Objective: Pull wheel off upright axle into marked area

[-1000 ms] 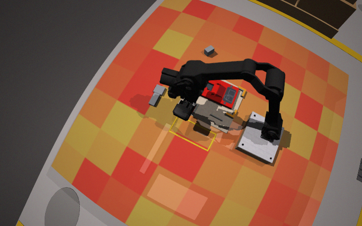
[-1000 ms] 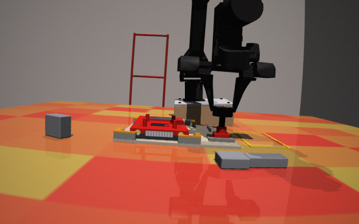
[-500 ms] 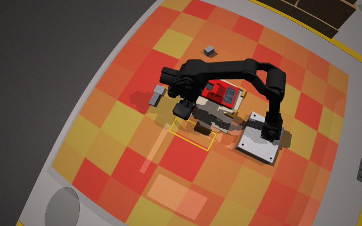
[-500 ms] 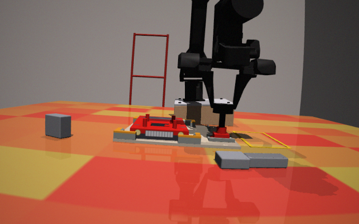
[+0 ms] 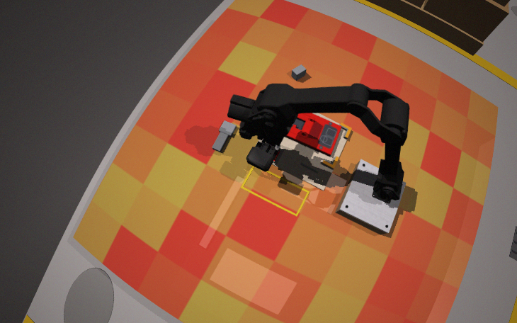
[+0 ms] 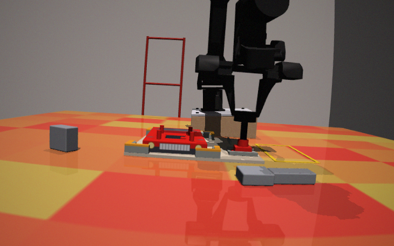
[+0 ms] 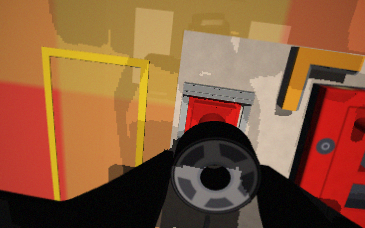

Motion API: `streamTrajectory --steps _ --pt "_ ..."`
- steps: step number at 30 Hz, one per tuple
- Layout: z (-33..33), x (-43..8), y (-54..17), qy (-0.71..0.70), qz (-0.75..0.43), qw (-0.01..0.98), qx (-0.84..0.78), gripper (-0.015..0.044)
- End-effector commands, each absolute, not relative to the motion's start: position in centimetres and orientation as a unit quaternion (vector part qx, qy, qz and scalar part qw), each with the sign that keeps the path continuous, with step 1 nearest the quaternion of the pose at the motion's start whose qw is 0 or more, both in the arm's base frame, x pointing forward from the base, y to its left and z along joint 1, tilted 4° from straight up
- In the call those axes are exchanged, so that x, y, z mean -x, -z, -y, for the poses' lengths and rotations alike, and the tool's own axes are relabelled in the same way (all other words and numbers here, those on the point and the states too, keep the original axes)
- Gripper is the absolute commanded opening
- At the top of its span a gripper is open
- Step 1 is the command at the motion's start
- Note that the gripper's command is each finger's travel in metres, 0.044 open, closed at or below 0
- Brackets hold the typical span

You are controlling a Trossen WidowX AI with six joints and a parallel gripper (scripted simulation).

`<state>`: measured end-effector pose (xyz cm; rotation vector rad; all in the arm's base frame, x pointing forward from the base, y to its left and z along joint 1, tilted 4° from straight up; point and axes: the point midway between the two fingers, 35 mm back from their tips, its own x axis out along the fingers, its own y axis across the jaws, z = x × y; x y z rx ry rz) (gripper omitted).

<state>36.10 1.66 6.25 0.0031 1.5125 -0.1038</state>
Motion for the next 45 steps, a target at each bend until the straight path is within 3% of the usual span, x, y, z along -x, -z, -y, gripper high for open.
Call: streamTrajectory --steps 1,18,45 --pt "-1.7 -36.2 -6.5 0.049 -0.685 0.727 -0.002 0.0" --pt "-2.0 -35.6 -9.3 0.047 -0.686 0.726 -0.001 0.0" --pt "-11.8 -30.9 -9.0 0.046 -0.687 0.726 -0.005 0.0"
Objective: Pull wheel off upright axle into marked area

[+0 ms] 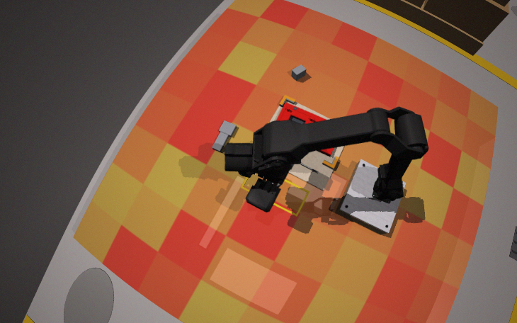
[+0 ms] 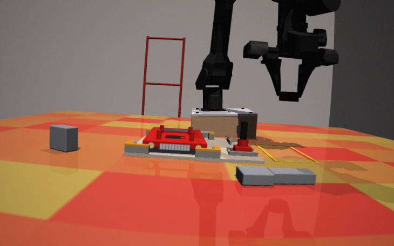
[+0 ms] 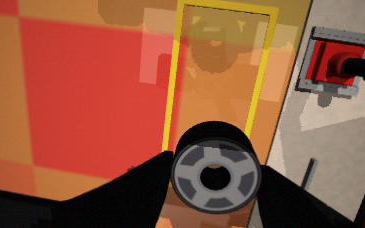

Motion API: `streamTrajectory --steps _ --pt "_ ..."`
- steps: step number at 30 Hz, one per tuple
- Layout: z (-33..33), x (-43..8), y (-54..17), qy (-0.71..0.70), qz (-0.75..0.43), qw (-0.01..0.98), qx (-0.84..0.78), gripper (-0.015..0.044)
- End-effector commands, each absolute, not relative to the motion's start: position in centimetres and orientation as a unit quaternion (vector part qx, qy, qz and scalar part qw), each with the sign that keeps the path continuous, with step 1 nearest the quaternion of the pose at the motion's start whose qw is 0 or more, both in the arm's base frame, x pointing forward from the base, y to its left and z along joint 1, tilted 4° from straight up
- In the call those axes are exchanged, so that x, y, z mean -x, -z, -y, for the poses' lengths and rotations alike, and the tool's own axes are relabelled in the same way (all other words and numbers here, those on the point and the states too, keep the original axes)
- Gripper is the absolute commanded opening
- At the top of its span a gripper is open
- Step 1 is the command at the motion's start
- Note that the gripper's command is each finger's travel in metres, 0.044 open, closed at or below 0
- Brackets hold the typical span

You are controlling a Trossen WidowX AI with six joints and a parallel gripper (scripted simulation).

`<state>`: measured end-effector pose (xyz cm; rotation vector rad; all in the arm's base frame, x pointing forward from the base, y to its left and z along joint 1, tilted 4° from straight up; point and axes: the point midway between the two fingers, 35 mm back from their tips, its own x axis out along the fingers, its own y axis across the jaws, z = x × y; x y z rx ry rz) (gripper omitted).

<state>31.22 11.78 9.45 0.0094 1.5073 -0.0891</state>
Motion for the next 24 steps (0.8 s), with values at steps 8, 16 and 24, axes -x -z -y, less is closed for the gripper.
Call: streamTrajectory --steps 8,16,24 --pt "-11.7 -30.9 -7.2 0.046 -0.687 0.726 -0.005 0.0" --pt "-11.6 -31.4 -3.6 0.046 -0.686 0.726 -0.005 0.0" --pt "-11.1 -31.4 1.2 0.046 -0.687 0.726 -0.004 0.0"
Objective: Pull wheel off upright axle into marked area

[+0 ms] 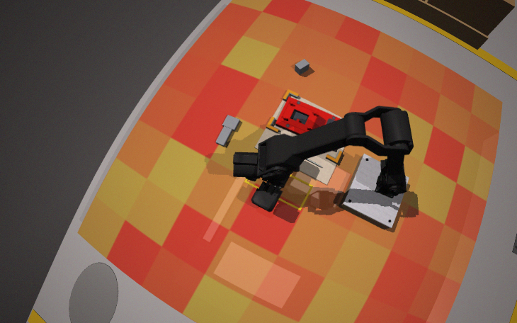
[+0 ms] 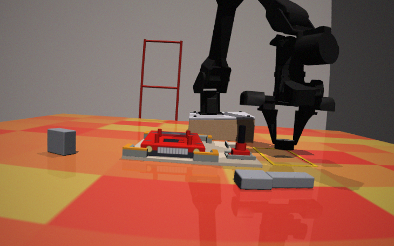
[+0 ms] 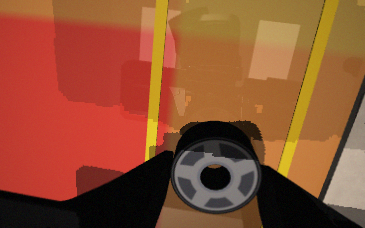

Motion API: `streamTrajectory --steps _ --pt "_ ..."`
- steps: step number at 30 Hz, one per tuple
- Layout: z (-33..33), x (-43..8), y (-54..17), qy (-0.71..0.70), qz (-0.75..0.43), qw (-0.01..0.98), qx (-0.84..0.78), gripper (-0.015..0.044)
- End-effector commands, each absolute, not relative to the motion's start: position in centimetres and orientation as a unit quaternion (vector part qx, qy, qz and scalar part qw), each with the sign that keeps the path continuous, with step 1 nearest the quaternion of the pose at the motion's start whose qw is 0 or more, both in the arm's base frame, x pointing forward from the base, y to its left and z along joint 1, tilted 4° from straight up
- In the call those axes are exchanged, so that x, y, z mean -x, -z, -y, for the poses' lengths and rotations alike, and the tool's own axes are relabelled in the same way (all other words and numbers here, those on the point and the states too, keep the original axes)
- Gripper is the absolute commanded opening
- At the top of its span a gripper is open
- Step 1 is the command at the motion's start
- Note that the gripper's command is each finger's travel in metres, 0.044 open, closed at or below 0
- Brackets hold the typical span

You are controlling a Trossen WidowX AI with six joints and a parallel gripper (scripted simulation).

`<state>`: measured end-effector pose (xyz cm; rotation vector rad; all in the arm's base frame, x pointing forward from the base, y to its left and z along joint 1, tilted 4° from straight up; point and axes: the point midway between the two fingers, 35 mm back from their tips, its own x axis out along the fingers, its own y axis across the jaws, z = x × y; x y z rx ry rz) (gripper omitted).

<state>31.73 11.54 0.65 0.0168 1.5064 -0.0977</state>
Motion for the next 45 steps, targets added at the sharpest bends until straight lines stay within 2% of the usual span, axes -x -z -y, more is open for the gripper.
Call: streamTrajectory --steps 1,5,16,17,23,26,31,32,38,45 --pt "-11.1 -31.4 1.3 0.046 -0.687 0.726 -0.004 0.0" --pt "-11.1 -31.4 1.3 0.046 -0.687 0.726 -0.004 0.0" --pt "-11.3 -31.5 0.6 0.046 -0.687 0.725 -0.006 0.0289" --pt "-11.3 -31.5 0.2 0.046 -0.687 0.725 -0.006 0.03" --pt "-11.6 -31.2 -4.9 0.046 -0.687 0.726 -0.005 0.03" --pt "-11.6 -31.2 -5.1 0.046 -0.687 0.726 -0.005 0.03" --pt "-10.8 -28.3 -6.5 0.044 -0.686 0.726 -0.005 0.0431" --pt "-10.5 -27.5 -7.0 0.045 -0.687 0.726 -0.005 0.044" --pt "-8.9 -22.7 -9.3 0.046 -0.689 0.724 -0.004 0.044" --pt "-8.9 -22.5 -9.4 0.047 -0.689 0.724 -0.004 0.044"
